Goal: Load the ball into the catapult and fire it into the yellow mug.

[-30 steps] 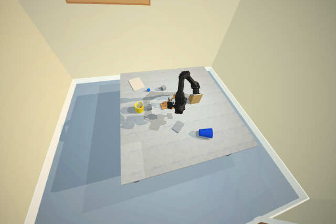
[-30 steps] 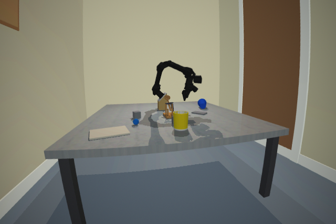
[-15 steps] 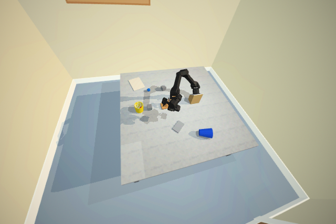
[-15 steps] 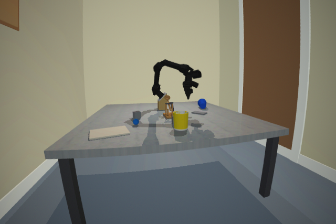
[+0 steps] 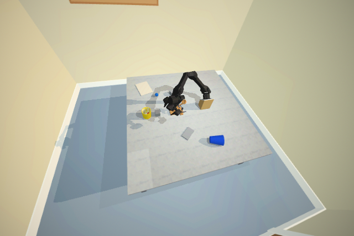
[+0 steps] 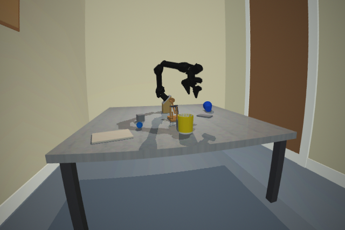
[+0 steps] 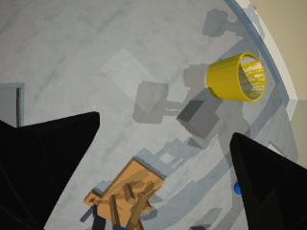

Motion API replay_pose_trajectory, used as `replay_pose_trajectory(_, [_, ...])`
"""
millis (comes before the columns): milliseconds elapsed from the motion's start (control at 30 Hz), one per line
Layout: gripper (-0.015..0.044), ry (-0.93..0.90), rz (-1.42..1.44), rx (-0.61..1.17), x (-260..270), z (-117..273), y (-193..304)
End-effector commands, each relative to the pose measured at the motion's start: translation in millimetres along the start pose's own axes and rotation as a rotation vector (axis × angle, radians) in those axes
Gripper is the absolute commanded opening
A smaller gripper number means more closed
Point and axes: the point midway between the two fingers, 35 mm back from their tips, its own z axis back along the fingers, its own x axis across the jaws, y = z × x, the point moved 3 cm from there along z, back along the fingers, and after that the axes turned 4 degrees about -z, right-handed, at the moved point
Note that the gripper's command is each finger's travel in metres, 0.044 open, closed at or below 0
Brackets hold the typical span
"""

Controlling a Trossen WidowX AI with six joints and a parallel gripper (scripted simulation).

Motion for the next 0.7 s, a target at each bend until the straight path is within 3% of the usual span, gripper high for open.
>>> replay_pose_trajectory(0, [0.0440, 0.004, -0.159, -0.053, -31.0, 1.9, -13.0])
replay_pose_trajectory(667, [0.0440, 0.070, -0.767, -0.241, -164.9, 5.7, -34.2])
